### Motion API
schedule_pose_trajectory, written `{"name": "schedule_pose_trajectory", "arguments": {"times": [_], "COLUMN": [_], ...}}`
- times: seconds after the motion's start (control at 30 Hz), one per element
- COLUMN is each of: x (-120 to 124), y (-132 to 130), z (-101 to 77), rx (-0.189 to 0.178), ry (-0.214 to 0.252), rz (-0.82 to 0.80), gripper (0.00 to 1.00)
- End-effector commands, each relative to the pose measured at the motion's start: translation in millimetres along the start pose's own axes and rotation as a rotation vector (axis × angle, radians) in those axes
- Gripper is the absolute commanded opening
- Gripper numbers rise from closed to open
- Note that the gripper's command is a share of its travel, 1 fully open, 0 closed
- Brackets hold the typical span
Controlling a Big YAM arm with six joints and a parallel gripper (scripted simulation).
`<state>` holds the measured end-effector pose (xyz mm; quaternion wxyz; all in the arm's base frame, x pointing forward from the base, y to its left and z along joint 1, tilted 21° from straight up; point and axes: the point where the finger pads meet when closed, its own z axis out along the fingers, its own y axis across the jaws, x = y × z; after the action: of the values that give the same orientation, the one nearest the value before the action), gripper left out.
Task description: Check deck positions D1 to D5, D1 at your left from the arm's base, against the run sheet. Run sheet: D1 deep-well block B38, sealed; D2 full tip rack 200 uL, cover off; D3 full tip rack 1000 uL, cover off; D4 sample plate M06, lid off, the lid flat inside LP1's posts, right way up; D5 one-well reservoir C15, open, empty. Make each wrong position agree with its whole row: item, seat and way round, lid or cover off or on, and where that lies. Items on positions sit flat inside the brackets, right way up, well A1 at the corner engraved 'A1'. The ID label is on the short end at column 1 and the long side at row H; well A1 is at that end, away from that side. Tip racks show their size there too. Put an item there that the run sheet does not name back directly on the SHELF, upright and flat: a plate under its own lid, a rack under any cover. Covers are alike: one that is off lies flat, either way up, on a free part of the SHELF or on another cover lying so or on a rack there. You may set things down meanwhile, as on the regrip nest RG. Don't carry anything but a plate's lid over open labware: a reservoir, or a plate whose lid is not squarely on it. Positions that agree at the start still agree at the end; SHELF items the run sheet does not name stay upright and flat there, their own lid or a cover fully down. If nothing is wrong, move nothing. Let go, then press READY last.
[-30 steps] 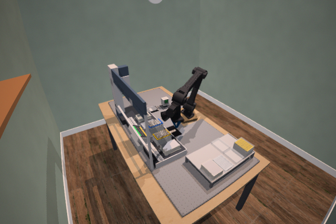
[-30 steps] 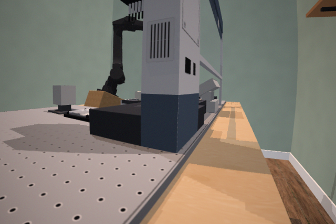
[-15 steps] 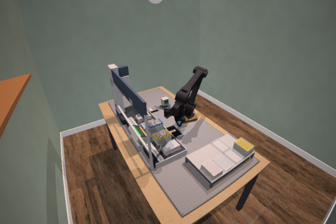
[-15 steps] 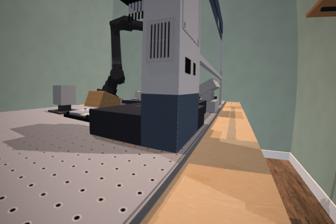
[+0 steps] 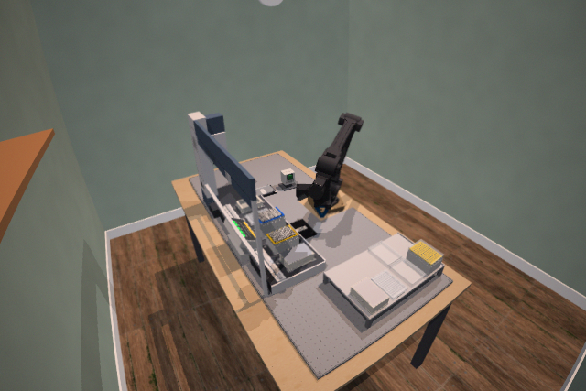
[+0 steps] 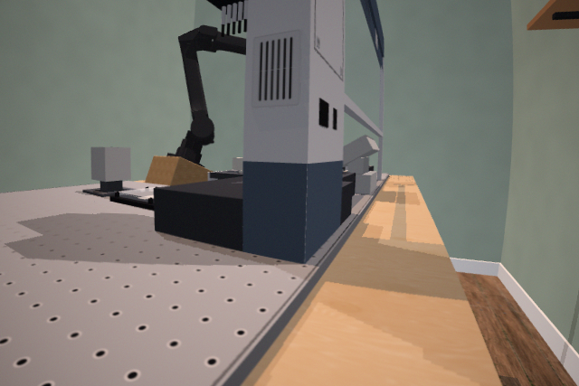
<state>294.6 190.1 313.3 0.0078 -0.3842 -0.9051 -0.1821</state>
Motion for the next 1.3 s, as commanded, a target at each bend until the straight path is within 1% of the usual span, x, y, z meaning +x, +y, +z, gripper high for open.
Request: {"name": "schedule_pose_trajectory", "arguments": {"times": [0.0, 0.13, 0.2, 0.27, 0.3, 0.33, 0.37, 0.4, 0.43, 0.47, 0.5, 0.57, 0.6, 0.63, 0.67, 0.77, 0.83, 0.87, 0.93, 1.27], "x": [15, 31, 34, 34, 24, 24, 24, 24, 26, 27, 29, 30, 29, 24, 22, 13, 13, 9, 4, -24], "y": [-5, -18, -20, -20, -1, -1, -9, -14, -14, -13, -15, -14, -14, -26, -31, -43, -43, -44, -55, -95], "z": [-10.6, -10.0, -9.9, -9.9, -23.0, -23.0, -11.7, -5.7, -5.1, -8.0, -14.9, -18.3, -15.8, -11.1, -10.8, -10.2, -10.2, -10.2, -9.7, -8.0], "rx": [-0.033, -0.029, -0.028, -0.028, -0.059, -0.06, -0.031, -0.015, -0.013, -0.022, -0.042, -0.051, -0.044, -0.027, -0.022, -0.022, -0.022, -0.035, -0.021, -0.019], "ry": [-0.007, -0.004, -0.003, -0.003, -0.012, -0.011, -0.009, -0.007, -0.005, -0.004, -0.004, -0.004, -0.004, -0.003, -0.002, -0.002, -0.002, -0.002, -0.002, -0.002], "rz": [0.104, 0.186, 0.226, 0.226, 0.263, 0.283, 0.309, 0.332, 0.345, 0.361, 0.377, 0.379, 0.381, 0.415, 0.436, 0.496, 0.496, 0.512, 0.556, 0.756], "gripper": [0.0, 0.0, 0.0, 0.0, 0.0, 0.0, 0.0, 0.0, 0.0, 0.0, 0.0, 0.0, 0.0, 0.0, 0.0, 0.0, 0.0, 0.0, 0.0, 0.0]}}
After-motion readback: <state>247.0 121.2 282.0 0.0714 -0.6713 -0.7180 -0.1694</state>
